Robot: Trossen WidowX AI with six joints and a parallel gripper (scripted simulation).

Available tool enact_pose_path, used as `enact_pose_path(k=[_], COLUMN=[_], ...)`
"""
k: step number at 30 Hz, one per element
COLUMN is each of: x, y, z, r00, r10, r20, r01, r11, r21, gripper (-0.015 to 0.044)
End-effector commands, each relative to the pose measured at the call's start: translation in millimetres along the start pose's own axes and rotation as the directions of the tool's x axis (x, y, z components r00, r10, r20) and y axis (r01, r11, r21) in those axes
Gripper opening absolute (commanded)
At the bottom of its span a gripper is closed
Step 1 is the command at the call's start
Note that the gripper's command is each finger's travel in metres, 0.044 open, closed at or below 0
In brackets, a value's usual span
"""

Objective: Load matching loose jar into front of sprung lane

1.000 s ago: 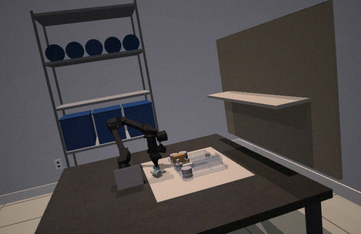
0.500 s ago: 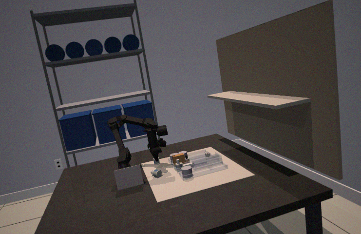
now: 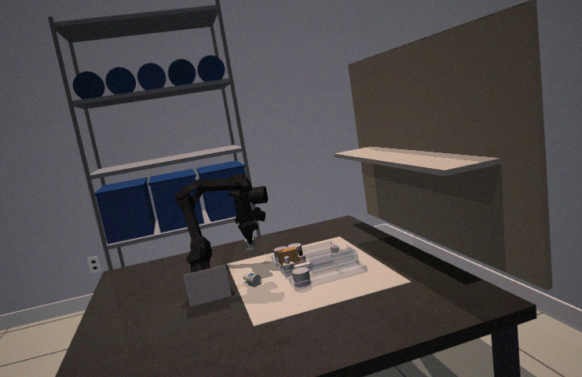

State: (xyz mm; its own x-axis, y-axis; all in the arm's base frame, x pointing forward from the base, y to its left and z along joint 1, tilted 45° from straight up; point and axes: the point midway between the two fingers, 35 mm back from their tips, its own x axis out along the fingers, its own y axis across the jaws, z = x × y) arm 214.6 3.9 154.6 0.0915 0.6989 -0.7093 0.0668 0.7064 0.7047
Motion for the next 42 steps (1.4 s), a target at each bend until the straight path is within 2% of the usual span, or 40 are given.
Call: enact_pose_path(k=[1,27,42], x=[-1,47,74], y=[-6,-107,-110], z=[4,72,72], r00=[1.0,1.0,1.0], r10=[-0.002,-0.005,-0.004], r20=[-0.006,-0.001,-0.001], r01=[0.002,0.005,0.004], r11=[1.0,1.0,1.0], r21=[0.0,-0.002,-0.002], gripper=[0.0,0.0,0.0])
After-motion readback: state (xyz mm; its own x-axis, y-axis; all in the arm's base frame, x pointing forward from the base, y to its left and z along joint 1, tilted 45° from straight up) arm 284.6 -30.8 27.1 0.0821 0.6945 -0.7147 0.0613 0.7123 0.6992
